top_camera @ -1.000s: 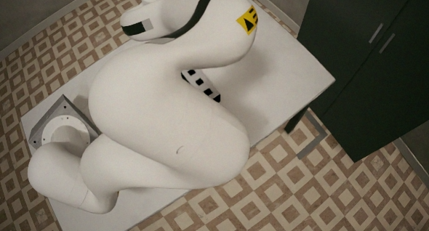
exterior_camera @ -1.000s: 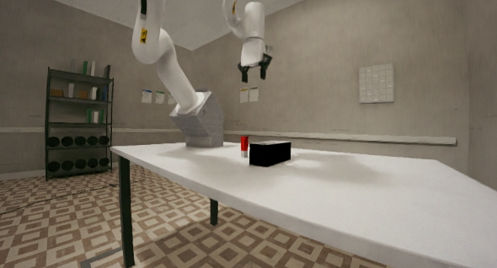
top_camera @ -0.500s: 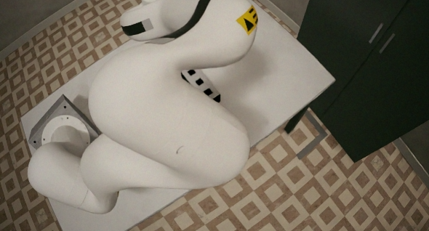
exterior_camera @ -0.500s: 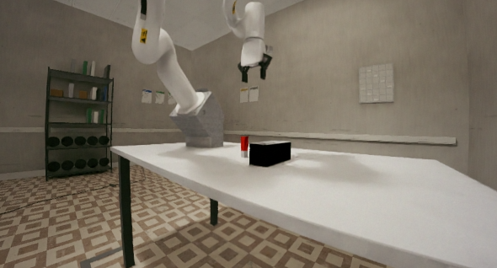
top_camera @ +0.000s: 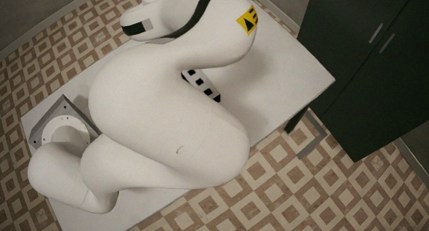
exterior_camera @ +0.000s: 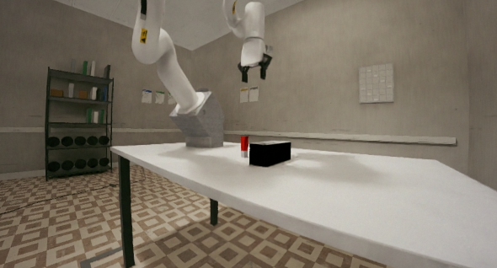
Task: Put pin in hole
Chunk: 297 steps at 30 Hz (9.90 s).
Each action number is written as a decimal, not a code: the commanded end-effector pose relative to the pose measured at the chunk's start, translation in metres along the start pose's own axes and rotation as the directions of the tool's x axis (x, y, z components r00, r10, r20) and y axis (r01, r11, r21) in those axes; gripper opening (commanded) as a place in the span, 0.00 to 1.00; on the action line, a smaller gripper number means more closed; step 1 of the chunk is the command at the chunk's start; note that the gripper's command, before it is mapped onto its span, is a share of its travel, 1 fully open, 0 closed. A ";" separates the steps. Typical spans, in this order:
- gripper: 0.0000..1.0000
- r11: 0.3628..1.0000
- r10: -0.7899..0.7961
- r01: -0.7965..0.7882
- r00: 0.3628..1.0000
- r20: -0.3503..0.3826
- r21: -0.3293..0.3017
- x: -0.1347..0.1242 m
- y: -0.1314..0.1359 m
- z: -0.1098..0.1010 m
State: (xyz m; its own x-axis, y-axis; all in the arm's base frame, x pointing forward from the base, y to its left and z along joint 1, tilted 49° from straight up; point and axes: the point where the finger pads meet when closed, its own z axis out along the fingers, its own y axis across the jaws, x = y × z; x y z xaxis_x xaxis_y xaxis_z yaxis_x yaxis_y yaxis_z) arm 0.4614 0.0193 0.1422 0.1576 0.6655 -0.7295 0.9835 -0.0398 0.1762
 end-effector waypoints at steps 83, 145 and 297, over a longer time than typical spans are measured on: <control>0.00 1.000 0.001 -0.001 1.000 0.000 0.001 0.010 -0.051 0.257; 0.00 1.000 0.001 -0.001 1.000 0.000 0.002 0.010 -0.051 0.222; 0.00 1.000 0.001 -0.001 1.000 -0.002 -0.001 -0.055 0.093 0.169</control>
State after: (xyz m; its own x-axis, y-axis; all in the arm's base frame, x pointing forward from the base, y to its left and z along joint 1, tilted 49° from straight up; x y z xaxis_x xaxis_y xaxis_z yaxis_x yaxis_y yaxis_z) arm 0.5586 -0.1476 0.0869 0.1580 0.6669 -0.7282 0.9835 -0.0401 0.1767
